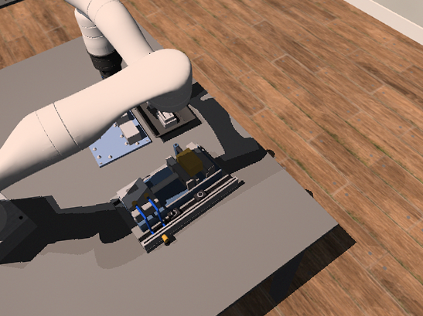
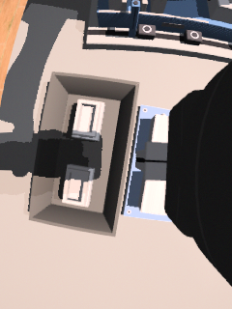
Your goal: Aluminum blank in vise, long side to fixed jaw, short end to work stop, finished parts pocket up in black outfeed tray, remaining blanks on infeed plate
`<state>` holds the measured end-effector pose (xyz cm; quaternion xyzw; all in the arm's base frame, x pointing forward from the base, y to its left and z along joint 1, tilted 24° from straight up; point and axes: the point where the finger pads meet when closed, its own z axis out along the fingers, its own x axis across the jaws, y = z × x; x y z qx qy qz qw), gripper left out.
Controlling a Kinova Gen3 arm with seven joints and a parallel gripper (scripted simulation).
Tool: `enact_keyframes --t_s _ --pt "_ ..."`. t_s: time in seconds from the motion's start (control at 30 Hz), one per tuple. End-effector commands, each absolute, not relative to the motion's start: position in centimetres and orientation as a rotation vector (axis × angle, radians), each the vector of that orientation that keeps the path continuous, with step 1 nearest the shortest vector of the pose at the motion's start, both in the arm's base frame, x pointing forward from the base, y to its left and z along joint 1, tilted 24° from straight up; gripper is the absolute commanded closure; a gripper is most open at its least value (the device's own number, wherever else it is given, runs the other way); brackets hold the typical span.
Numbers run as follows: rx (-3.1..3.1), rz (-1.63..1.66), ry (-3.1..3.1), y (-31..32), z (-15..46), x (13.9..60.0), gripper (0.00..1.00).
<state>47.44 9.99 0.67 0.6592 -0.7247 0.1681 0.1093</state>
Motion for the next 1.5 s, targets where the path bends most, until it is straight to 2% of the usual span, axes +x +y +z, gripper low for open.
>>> enact_keyframes --t_s 0.0,0.97,1.47 --pt "1.944 0.498 -2.126 10.6 1.9 47.5 1.0" --pt "1.945 0.498 -2.126 11.8 4.9 47.2 1.0" --pt "1.961 0.486 -2.133 1.6 9.4 46.0 1.0"
